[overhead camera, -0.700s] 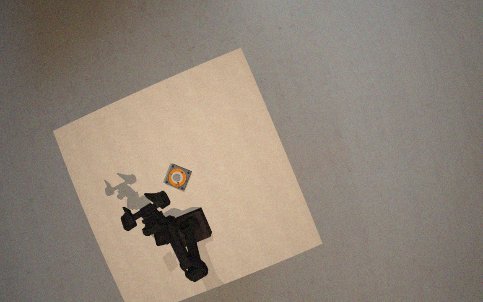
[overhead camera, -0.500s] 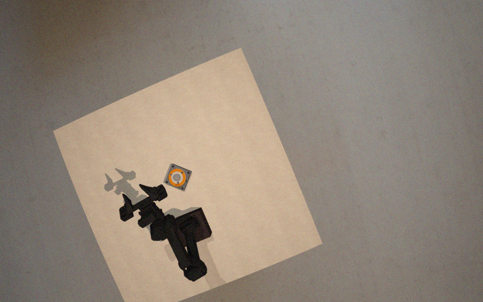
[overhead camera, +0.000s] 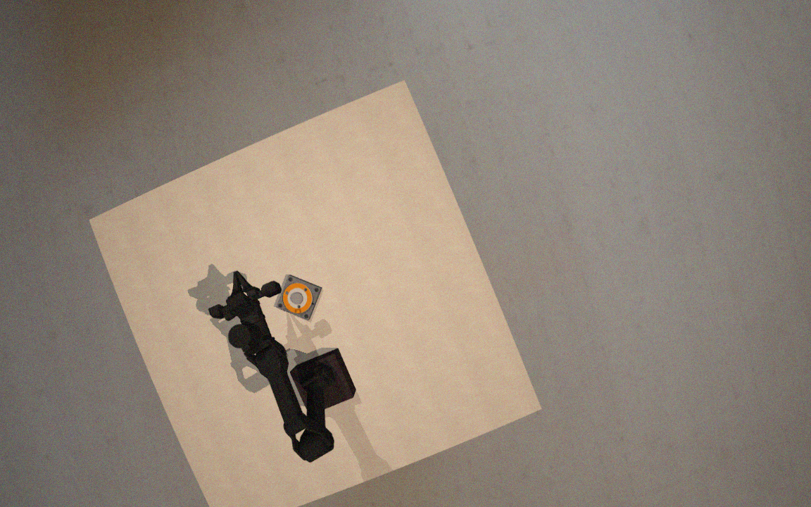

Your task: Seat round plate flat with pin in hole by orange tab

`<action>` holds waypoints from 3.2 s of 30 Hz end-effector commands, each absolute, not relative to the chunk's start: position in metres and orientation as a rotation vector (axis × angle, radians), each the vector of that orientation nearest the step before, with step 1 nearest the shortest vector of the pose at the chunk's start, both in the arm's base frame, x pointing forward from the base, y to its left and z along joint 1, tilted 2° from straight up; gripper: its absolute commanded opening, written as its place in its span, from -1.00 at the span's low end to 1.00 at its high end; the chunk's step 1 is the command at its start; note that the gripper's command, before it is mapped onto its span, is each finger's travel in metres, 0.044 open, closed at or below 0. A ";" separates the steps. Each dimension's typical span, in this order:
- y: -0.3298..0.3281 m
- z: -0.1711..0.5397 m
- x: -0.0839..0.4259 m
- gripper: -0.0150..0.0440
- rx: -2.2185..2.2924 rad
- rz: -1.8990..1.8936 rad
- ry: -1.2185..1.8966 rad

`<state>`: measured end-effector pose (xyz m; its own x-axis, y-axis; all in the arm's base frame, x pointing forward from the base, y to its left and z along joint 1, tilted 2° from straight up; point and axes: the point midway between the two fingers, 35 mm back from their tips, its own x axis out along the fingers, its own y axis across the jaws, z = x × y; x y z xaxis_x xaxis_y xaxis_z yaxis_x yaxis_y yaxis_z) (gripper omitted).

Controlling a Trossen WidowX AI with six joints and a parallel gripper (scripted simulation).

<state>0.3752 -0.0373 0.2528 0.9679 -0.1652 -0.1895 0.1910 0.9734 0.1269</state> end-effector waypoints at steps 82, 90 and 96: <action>-0.064 0.003 0.217 -0.49 0.149 -0.180 1.571; -0.069 0.003 0.218 -0.49 0.149 -0.181 1.571; -0.073 0.002 0.219 -0.49 0.148 -0.181 1.571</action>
<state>0.2179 -0.0703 0.0025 -0.0087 -0.0166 -0.9998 0.2131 0.9769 -0.0181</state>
